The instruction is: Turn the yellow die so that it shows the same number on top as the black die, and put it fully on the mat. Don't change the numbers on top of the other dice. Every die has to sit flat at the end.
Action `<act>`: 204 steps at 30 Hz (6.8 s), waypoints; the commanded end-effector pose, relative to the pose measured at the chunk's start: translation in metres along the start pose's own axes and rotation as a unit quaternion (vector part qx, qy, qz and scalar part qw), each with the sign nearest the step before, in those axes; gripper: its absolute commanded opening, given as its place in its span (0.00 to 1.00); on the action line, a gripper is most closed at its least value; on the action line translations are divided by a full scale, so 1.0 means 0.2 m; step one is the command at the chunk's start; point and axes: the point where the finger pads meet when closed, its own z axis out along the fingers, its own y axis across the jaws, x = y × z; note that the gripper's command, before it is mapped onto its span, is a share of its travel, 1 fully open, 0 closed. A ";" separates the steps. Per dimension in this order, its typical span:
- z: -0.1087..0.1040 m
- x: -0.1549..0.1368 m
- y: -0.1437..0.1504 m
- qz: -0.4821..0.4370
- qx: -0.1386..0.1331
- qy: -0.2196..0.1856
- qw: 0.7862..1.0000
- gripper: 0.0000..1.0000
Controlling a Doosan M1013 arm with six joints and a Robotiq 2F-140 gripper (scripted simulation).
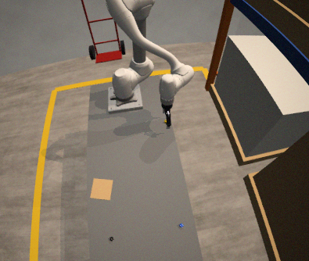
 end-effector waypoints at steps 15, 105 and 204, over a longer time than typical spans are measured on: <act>0.00 -0.01 0.09 0.000 0.000 0.000 1.000 1.00; -0.43 -0.01 0.10 0.023 0.000 0.000 1.000 1.00; -0.04 -0.01 0.10 0.023 0.000 0.000 1.000 0.29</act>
